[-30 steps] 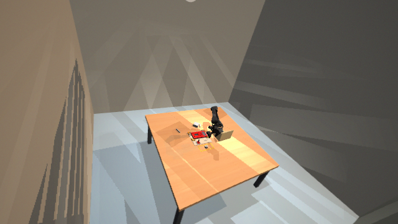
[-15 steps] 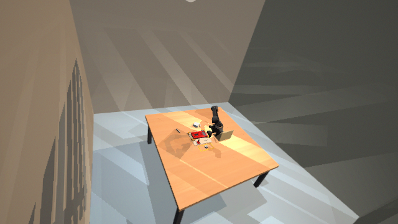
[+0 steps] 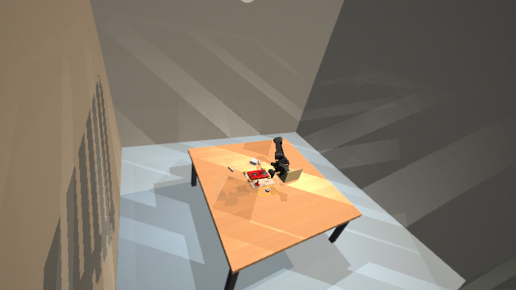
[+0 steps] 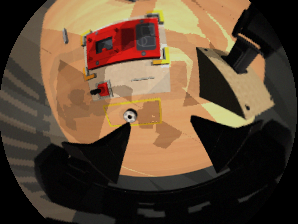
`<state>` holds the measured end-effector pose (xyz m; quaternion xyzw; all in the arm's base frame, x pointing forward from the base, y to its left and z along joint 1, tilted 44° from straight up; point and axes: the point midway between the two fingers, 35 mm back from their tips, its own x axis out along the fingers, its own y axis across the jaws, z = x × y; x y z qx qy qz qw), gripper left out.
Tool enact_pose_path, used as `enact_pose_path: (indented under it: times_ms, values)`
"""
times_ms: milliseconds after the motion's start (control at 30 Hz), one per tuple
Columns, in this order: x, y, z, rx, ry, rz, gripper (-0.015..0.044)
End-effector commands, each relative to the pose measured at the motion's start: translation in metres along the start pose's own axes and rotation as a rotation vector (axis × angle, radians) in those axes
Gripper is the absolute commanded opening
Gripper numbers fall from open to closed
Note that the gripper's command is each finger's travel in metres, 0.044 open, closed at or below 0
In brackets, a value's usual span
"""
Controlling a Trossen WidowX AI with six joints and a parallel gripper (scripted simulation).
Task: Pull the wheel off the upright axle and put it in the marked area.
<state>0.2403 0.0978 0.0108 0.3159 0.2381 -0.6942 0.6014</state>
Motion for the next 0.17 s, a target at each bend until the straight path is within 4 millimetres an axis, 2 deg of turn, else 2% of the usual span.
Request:
enact_pose_path:
  times_ms: [0,133]
  values:
    - [-0.0002,-0.0007,0.0001,0.005,0.001,-0.003,0.044]
    - [-0.0002,-0.0007,0.0001,0.005,0.001,-0.003,0.044]
